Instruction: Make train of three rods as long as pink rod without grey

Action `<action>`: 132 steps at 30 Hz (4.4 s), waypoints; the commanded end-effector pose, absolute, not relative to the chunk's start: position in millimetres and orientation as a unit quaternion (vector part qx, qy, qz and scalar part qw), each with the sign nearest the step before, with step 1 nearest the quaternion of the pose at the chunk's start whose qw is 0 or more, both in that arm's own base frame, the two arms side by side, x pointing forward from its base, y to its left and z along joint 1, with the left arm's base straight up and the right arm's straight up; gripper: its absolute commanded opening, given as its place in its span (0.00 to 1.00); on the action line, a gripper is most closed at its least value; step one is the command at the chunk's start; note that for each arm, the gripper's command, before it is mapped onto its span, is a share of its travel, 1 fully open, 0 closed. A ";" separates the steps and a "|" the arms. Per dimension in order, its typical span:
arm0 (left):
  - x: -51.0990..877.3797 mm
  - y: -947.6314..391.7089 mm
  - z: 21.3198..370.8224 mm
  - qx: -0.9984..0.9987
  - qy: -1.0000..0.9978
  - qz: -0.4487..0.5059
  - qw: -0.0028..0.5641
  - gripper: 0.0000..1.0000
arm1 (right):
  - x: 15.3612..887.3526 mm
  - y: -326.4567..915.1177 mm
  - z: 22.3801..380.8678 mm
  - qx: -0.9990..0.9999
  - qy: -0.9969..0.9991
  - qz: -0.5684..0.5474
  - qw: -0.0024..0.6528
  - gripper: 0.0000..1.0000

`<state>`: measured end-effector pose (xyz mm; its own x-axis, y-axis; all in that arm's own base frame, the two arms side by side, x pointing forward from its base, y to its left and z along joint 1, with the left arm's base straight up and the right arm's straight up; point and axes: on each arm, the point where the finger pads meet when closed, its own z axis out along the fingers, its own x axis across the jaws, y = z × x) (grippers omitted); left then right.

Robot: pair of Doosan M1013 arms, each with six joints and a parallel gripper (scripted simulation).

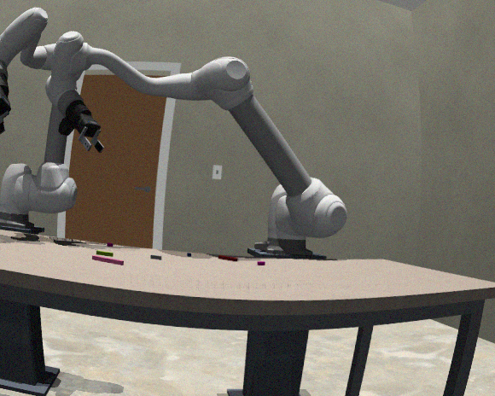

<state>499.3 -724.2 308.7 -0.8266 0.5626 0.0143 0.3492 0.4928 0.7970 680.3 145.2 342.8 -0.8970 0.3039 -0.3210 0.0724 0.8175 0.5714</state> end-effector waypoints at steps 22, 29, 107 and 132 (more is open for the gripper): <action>495.2 -726.1 296.9 0.253 0.867 0.407 0.134 1.00 | 680.3 140.8 342.1 0.106 0.931 0.284 0.202 1.00; 474.3 -731.7 251.1 0.197 0.909 0.333 0.153 1.00 | 674.5 94.7 323.4 0.162 0.931 0.276 0.178 1.00; 285.6 -698.6 82.0 -0.397 0.918 -0.001 -0.001 1.00 | 36.0 -328.0 157.8 0.927 0.036 0.022 -0.373 1.00; 285.6 -698.6 82.0 -0.397 0.918 -0.001 -0.001 1.00 | 23.7 -324.0 158.8 0.924 0.011 0.016 -0.382 1.00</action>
